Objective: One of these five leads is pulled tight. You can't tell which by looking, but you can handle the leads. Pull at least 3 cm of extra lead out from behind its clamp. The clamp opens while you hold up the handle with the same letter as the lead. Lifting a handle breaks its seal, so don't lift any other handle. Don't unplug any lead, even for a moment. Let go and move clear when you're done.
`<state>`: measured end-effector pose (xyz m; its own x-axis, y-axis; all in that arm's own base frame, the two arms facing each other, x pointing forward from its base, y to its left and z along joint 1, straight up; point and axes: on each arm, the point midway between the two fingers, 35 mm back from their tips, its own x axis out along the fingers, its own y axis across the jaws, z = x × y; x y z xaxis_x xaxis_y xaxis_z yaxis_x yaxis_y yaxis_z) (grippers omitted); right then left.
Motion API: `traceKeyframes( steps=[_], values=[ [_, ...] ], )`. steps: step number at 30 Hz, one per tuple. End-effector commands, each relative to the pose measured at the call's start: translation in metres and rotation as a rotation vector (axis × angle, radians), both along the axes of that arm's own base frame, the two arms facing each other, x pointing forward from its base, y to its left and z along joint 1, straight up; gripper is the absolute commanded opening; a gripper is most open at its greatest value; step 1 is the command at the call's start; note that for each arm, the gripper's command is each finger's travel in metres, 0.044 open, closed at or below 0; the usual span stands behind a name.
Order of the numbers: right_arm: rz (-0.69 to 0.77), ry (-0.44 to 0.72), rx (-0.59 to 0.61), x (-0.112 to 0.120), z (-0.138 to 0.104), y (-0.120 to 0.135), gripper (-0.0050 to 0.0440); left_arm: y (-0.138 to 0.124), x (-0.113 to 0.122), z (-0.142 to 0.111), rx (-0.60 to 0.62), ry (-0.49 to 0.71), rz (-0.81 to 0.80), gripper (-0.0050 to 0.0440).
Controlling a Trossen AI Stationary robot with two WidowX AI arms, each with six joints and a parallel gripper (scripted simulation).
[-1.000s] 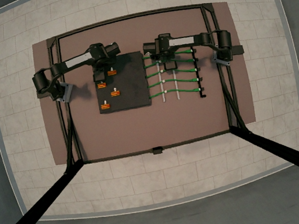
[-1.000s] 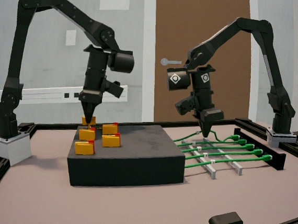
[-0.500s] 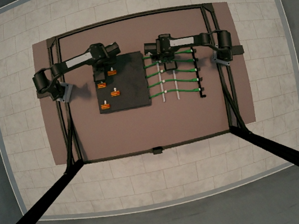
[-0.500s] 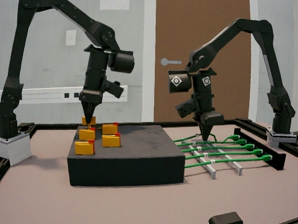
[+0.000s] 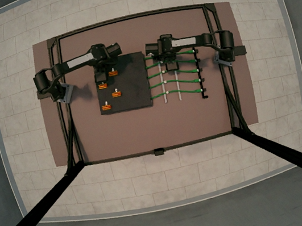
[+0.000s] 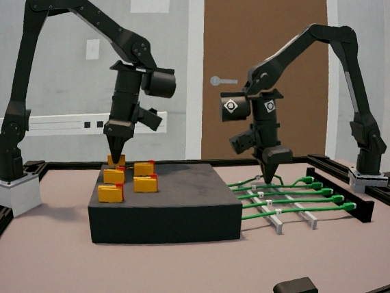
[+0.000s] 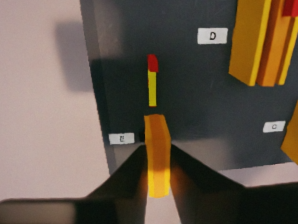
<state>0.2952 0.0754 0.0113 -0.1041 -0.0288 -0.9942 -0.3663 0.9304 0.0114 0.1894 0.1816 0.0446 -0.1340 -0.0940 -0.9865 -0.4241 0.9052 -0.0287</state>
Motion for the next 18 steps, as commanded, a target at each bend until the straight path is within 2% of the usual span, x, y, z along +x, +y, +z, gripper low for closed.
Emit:
traceKeyframes(
  steps=[1, 18],
  values=[
    [0.000, -0.016, 0.004, 0.002, 0.005, 0.001, -0.0050, 0.003, 0.003, 0.005, 0.018, -0.021, -0.001, -0.0050],
    [0.000, -0.019, 0.005, 0.003, 0.005, 0.001, -0.0050, 0.002, 0.003, -0.005, 0.017, -0.017, 0.001, -0.0050]
  ],
)
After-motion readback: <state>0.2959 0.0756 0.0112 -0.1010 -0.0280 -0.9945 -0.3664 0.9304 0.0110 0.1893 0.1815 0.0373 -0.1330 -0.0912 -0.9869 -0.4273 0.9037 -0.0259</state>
